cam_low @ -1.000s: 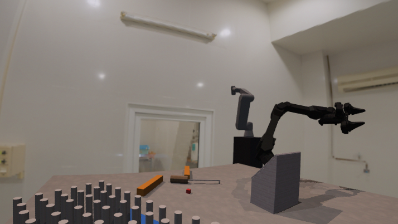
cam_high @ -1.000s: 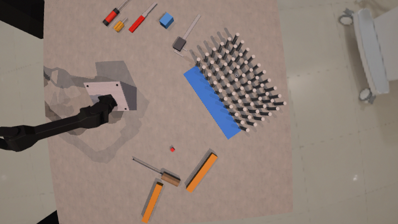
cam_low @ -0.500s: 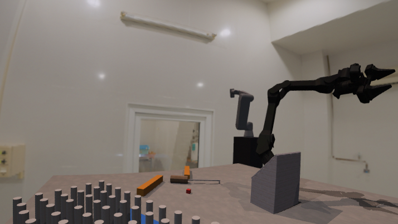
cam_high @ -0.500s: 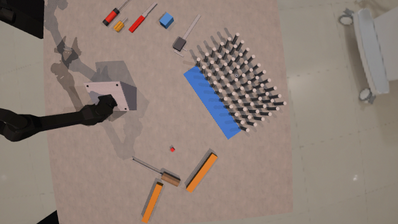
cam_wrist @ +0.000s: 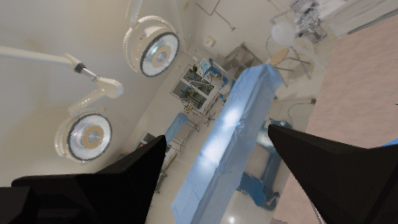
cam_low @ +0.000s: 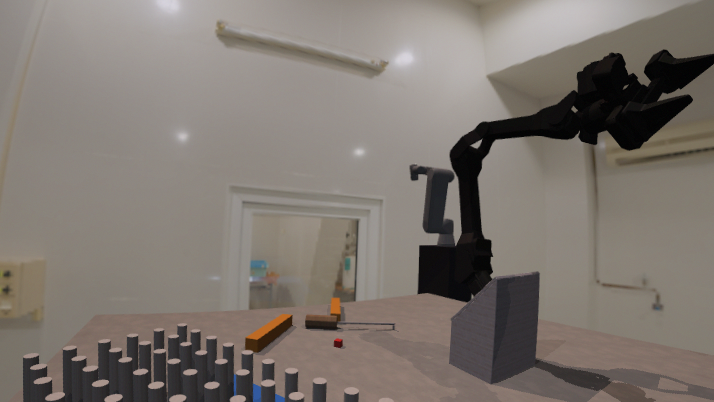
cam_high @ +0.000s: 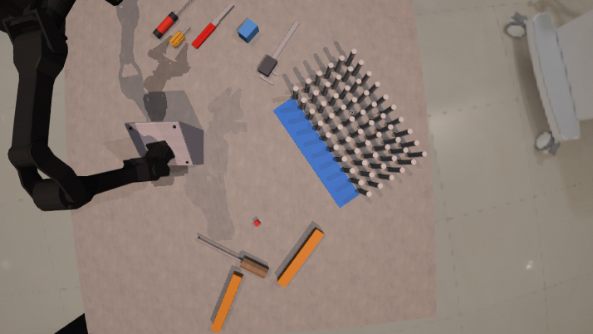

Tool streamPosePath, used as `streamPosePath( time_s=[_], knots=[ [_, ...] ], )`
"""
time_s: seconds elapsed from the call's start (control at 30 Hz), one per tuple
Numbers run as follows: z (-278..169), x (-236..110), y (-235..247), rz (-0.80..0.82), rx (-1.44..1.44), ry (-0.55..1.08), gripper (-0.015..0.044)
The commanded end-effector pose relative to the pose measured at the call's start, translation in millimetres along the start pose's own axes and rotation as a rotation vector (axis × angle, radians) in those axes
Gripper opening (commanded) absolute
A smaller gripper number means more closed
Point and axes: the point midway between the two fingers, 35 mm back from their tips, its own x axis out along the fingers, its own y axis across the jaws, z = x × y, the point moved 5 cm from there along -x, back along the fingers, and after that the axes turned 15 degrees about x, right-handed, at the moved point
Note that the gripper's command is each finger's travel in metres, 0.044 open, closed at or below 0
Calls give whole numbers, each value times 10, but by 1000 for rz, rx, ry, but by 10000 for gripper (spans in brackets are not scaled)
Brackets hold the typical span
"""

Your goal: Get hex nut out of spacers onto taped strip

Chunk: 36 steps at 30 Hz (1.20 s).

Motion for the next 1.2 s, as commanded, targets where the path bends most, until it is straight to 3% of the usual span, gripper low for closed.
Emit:
streamPosePath(
  time_s=[0.0,0.27,0.53,0.83,1.07,1.17],
  knots=[
    [431,182,-346,-45,-13,-40,440],
    [1378,374,-1393,-184,-33,-122,440],
    [2109,195,-2569,-328,-54,-220,440],
    [2552,-445,-3908,-533,-95,-340,440],
    [2528,-1193,-4801,-739,-140,-405,440],
    [2483,-1364,-4955,-787,-150,-413,440]
  ],
)
